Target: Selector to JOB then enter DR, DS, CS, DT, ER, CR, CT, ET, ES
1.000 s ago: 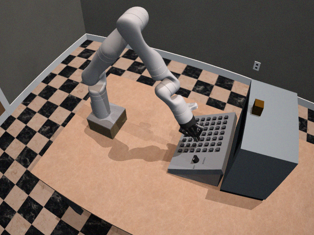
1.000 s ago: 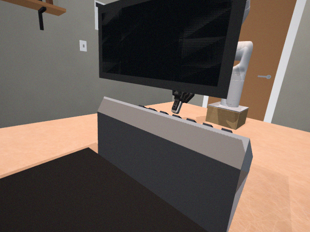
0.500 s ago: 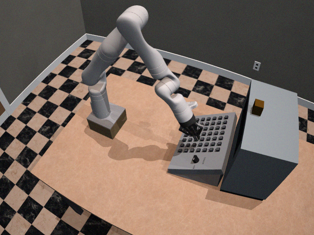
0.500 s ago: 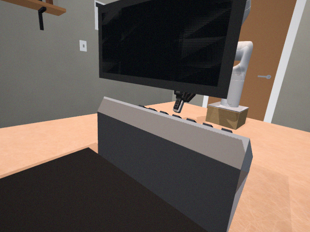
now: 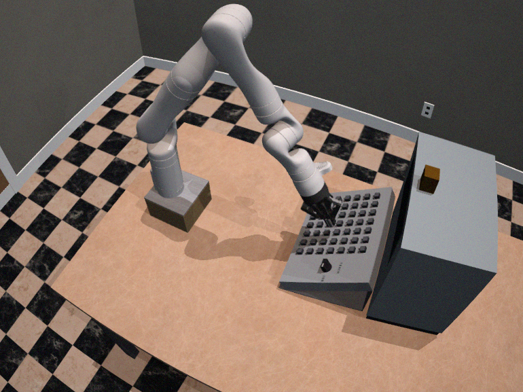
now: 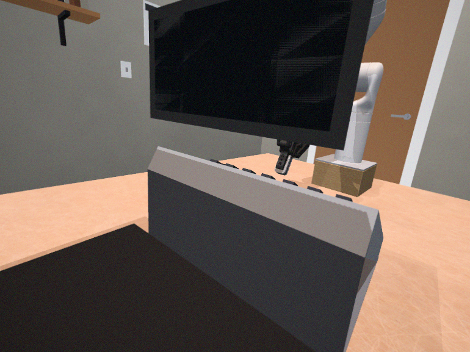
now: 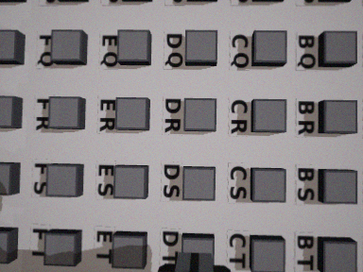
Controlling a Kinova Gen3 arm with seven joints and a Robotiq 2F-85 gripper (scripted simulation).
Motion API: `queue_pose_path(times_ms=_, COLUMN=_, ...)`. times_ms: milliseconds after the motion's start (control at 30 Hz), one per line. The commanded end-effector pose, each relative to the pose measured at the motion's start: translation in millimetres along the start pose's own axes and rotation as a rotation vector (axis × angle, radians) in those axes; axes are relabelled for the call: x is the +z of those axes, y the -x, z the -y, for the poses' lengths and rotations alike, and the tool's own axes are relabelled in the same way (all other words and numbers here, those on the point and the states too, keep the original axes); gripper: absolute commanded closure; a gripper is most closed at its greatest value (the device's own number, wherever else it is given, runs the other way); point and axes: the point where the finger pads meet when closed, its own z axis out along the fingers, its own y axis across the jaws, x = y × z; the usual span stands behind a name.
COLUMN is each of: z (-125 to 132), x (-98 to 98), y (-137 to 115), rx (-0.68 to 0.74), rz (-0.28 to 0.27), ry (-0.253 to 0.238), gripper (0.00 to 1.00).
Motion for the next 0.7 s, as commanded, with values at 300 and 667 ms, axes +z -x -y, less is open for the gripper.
queue_pose_path(times_ms=300, z=-1, x=12.0, y=-1, rx=-0.002, rz=-0.001, ry=0.002, gripper=0.9)
queue_pose_path(times_ms=667, z=-1, x=21.2, y=-1, rx=-0.002, rz=-0.001, ry=0.002, gripper=0.9)
